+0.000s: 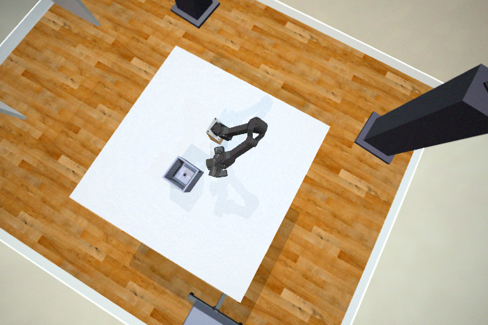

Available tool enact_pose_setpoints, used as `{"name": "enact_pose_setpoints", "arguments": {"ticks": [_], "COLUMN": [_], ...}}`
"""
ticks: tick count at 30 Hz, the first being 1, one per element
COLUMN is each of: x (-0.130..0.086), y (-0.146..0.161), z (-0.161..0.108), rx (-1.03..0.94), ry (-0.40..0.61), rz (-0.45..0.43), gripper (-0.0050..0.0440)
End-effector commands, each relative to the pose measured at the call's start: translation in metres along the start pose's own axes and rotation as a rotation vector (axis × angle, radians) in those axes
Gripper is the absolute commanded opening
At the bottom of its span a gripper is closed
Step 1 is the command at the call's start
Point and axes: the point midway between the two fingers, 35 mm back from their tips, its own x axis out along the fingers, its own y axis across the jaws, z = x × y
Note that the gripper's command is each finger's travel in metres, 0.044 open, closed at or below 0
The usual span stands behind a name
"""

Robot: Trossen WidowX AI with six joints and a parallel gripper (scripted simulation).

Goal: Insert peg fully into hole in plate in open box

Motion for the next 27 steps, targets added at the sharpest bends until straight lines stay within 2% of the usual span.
{"name": "enact_pose_setpoints", "arguments": {"ticks": [1, 7, 8, 9, 27], "x": [0.000, 0.000, 0.000, -0.001, -0.048], "y": [0.000, 0.000, 0.000, 0.000, 0.002], "z": [0.001, 0.001, 0.001, 0.001, 0.011], "rx": [0.004, 0.004, 0.004, 0.004, 0.005], "ry": [-0.004, -0.004, -0.004, -0.005, -0.023], "rz": [-0.001, -0.001, -0.001, -0.001, -0.014], "gripper": [0.0055, 0.0028, 0.0004, 0.0000, 0.0000]}}
